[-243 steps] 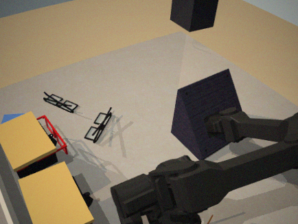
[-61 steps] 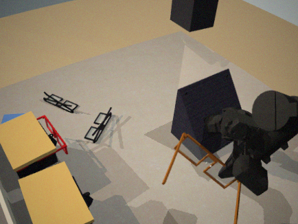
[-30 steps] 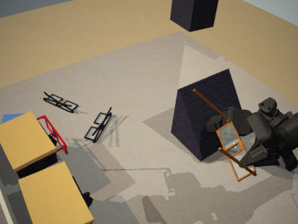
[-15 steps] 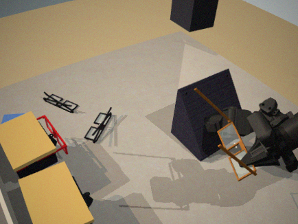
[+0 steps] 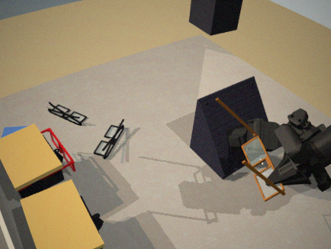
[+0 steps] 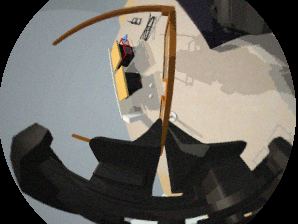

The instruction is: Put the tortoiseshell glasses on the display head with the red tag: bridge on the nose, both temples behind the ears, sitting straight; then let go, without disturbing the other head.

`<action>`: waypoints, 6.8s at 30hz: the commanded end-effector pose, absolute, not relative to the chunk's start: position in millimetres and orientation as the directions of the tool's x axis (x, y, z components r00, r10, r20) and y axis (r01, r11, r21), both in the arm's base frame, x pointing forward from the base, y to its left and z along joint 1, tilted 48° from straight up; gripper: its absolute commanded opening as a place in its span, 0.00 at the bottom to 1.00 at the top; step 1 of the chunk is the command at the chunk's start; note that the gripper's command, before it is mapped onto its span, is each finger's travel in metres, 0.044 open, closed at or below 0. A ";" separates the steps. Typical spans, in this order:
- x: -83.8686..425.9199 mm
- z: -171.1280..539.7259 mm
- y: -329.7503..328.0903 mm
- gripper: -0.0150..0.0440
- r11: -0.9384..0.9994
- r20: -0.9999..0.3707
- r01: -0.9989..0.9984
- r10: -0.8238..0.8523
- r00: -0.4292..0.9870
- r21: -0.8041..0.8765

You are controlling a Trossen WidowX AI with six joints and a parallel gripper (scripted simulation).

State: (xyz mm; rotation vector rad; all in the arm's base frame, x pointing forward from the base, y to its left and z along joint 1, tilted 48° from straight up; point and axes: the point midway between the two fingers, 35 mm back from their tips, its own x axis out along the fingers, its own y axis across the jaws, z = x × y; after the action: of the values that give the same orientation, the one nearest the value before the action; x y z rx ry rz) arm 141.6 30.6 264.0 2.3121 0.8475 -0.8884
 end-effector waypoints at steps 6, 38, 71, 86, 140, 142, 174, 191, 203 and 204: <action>148.6 261.5 27.9 0.25 -0.645 -0.732 0.728 0.378 0.567 0.231; 224.4 194.7 0.7 0.25 -0.303 -0.785 0.950 0.571 0.240 0.070; 260.0 93.5 -8.2 0.25 0.039 -0.670 0.999 0.740 -0.050 -0.031; 259.6 86.0 4.3 0.25 0.041 -0.664 0.999 0.746 -0.051 -0.032; 268.0 56.5 34.3 0.25 0.036 -0.667 0.999 0.744 -0.045 -0.026; 270.2 56.3 34.5 0.25 0.033 -0.669 0.999 0.742 -0.040 -0.023; 306.3 55.2 36.6 0.25 0.033 -0.672 0.999 0.739 -0.039 -0.021; 326.4 54.9 37.5 0.25 0.033 -0.672 0.999 0.739 -0.038 -0.020; 340.7 54.8 38.1 0.25 0.033 -0.672 0.999 0.739 -0.038 -0.019; 341.9 54.7 38.1 0.25 0.033 -0.672 0.999 0.739 -0.038 -0.019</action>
State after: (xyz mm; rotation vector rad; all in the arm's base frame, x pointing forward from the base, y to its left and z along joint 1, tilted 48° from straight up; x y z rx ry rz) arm 335.0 38.2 53.2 1.7508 1.8343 -0.7029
